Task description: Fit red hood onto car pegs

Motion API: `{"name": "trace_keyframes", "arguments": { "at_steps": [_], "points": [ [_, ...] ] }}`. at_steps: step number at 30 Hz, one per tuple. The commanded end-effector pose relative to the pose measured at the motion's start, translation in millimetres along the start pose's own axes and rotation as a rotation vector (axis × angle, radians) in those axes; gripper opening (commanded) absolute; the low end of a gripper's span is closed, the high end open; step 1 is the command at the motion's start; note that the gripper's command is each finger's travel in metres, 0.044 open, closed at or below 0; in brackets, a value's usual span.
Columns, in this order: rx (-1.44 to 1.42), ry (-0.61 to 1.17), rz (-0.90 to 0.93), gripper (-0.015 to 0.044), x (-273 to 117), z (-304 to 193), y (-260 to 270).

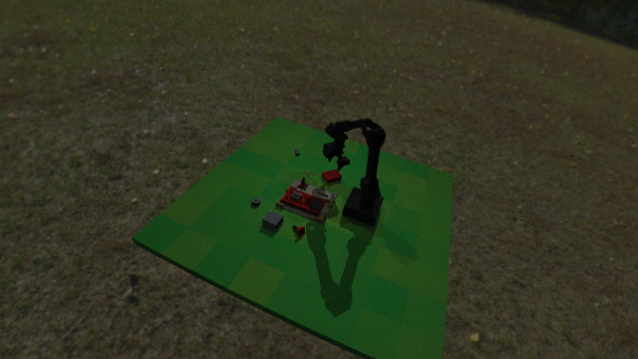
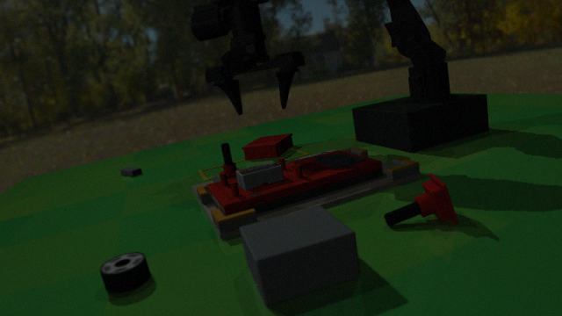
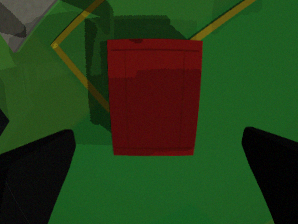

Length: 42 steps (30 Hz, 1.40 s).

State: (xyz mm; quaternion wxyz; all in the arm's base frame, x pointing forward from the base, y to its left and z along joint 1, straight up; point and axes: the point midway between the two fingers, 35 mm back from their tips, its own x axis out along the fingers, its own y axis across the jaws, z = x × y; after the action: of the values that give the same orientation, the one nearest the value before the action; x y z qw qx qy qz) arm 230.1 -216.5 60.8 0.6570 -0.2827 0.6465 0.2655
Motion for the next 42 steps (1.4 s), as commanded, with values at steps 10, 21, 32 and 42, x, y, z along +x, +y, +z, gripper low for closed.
{"name": "trace_keyframes", "arguments": {
  "at_steps": [10,21,32,42],
  "points": [
    [0.017,0.003,0.003,0.0440,8,-1,0],
    [0.017,0.003,0.003,0.0440,17,-1,0],
    [0.017,0.003,0.003,0.0440,25,-1,0],
    [0.017,0.003,0.003,0.0440,33,-1,0]
  ]
}}
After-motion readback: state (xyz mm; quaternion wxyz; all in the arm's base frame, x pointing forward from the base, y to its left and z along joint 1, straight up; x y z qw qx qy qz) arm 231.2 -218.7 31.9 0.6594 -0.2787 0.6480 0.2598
